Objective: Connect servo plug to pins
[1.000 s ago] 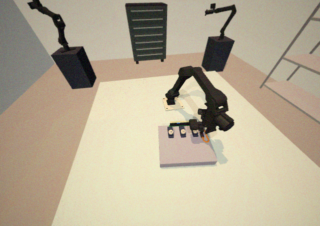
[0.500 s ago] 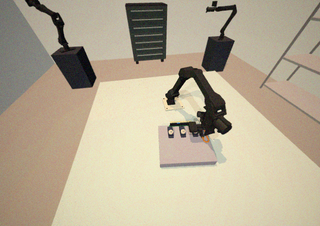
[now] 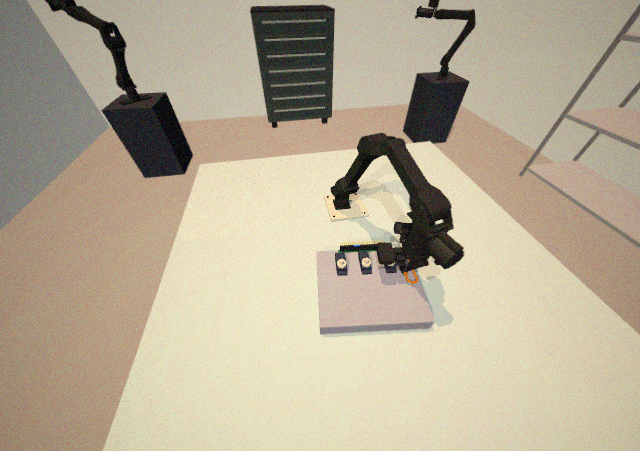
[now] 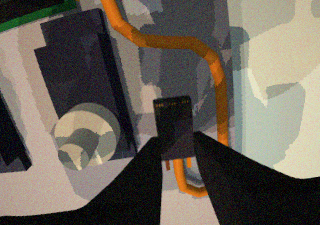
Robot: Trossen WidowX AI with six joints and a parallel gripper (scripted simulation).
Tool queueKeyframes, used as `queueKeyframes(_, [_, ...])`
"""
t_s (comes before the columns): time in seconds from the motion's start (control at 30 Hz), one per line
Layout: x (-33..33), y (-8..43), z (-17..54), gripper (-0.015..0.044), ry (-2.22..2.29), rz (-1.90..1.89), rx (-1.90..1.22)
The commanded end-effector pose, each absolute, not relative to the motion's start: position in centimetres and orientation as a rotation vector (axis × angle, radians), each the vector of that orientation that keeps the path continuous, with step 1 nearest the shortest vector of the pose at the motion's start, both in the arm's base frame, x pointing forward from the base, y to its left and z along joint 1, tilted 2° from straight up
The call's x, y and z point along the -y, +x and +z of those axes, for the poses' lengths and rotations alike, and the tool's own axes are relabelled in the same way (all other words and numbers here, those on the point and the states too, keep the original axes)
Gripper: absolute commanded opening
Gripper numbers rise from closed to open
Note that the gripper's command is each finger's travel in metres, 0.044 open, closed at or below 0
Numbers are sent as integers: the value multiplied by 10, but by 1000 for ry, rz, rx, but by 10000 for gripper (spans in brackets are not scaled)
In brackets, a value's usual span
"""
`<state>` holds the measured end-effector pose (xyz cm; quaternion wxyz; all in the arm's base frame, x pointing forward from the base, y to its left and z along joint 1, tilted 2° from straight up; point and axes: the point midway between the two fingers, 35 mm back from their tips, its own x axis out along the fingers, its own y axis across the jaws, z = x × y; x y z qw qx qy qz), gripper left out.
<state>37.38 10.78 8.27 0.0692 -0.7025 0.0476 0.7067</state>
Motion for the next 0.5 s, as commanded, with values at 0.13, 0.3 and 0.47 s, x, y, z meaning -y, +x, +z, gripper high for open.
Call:
queueKeyframes(0.13, [-108, 376, 115, 0, -2121, 2121, -133])
queueKeyframes(0.3, [-107, 375, 135, 0, -2121, 2121, -133])
queueKeyframes(0.47, [-105, 373, 137, 0, -2102, 2104, -169])
